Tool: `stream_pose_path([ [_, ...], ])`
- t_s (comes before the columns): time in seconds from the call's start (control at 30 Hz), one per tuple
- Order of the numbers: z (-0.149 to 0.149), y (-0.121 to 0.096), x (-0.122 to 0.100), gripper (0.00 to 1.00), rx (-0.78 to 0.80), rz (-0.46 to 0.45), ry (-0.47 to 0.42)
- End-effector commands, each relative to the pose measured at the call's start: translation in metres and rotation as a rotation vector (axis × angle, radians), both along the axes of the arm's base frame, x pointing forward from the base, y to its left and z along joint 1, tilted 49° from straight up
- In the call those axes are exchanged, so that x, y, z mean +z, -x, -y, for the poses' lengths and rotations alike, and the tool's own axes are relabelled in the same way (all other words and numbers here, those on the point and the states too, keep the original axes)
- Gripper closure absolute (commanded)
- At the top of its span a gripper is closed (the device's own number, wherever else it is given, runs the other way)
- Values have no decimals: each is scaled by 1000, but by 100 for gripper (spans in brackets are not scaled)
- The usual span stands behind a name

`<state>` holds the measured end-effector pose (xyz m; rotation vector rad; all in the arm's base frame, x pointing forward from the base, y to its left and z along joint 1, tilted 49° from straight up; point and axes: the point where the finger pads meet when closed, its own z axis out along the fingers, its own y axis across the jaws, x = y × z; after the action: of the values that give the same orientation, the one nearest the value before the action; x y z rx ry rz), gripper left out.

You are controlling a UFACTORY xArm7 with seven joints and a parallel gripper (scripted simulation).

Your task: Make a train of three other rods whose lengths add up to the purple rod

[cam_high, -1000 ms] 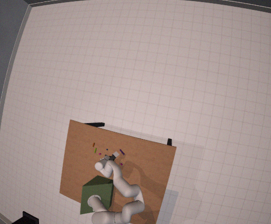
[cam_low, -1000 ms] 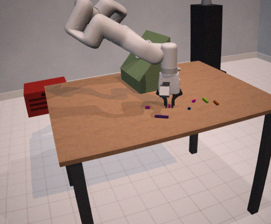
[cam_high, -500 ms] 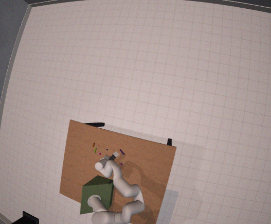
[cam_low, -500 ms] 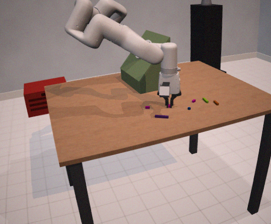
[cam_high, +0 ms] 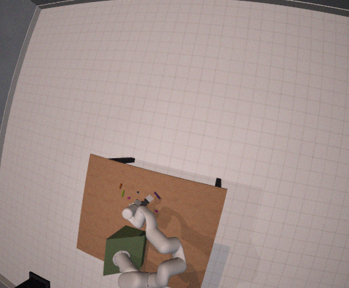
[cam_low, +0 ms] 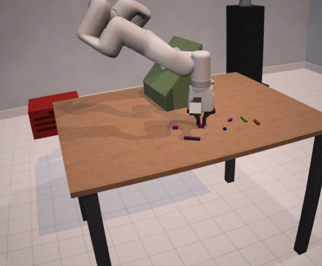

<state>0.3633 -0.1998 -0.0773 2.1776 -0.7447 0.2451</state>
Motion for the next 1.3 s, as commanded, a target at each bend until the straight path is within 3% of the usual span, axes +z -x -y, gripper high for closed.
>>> stream_pose_path([
  [0.0, -2, -2, 0, 96, 3, 2, -2],
  [0.37, -7, -2, 5, 96, 3, 2, -2],
  [0.67, -51, -6, 44, 96, 3, 2, -2],
  [0.93, -74, -8, 64, 96, 3, 2, -2],
  [1.27, -77, -8, 66, 96, 3, 2, -2],
])
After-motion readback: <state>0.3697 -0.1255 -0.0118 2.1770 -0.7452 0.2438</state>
